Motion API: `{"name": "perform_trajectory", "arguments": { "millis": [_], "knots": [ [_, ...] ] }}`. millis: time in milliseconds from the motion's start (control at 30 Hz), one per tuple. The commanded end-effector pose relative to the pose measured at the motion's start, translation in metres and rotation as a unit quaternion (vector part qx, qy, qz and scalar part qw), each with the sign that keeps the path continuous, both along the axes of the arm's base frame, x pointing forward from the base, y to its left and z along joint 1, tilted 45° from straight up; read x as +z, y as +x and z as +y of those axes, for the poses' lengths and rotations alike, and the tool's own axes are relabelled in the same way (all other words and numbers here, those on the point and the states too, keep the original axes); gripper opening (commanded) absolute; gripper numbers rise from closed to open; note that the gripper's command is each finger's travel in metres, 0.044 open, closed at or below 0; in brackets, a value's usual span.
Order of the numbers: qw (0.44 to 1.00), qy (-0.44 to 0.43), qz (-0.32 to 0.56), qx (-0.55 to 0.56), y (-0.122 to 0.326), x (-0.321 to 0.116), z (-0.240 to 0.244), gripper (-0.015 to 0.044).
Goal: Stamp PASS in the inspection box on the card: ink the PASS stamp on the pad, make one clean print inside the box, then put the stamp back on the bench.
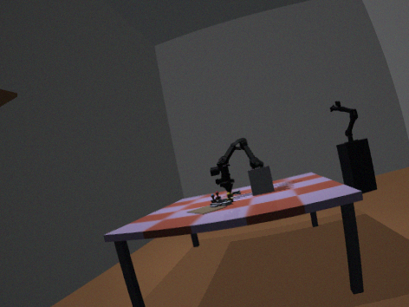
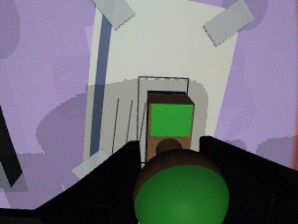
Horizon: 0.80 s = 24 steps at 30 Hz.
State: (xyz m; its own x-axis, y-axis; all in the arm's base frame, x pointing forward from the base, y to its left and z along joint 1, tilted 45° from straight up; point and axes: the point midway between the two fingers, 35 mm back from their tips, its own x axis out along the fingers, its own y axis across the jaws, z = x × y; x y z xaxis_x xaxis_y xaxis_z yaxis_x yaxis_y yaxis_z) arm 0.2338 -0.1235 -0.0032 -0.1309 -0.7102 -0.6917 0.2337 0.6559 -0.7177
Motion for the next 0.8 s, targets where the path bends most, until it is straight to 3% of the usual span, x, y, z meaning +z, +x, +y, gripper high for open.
{"name": "perform_trajectory", "arguments": {
  "millis": [0,767],
  "knots": [
    [1.0,0.0,-0.003,0.0,0.002,0.002,0.003,0.0],
    [1.0,0.002,-0.003,0.001,0.008,0.027,0.029,0.0]
  ]
}}
